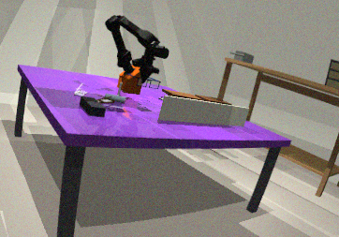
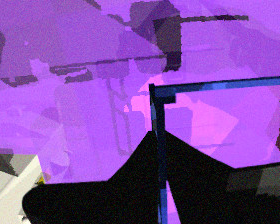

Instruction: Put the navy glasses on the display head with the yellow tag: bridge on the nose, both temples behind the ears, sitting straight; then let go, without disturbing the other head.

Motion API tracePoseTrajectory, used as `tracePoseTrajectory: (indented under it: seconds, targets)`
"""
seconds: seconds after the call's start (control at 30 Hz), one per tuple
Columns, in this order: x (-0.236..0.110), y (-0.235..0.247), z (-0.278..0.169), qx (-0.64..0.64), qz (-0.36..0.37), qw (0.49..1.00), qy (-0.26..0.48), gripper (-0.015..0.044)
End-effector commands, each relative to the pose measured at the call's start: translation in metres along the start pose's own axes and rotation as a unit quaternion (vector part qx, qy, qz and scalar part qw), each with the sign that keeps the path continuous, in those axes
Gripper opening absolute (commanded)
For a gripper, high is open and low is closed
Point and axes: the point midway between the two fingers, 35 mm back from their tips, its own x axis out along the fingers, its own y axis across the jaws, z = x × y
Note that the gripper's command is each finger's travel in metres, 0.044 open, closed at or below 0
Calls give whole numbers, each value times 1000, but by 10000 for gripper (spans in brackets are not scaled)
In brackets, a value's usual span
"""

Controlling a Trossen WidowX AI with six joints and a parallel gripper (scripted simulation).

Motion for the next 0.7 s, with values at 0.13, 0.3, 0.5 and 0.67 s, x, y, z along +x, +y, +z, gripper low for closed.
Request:
tracePoseTrajectory:
  seconds: [0.13, 0.3, 0.5, 0.67]
  targets:
    - [9, 0, 0, 0, 0, 1000, -1, 0]
    - [13, 1, 0, 1, 0, 1000, -1, 0]
    - [19, 1, 0, 3, 0, 1000, -1, 0]
    - [24, 1, 0, 4, 0, 1000, -1, 0]
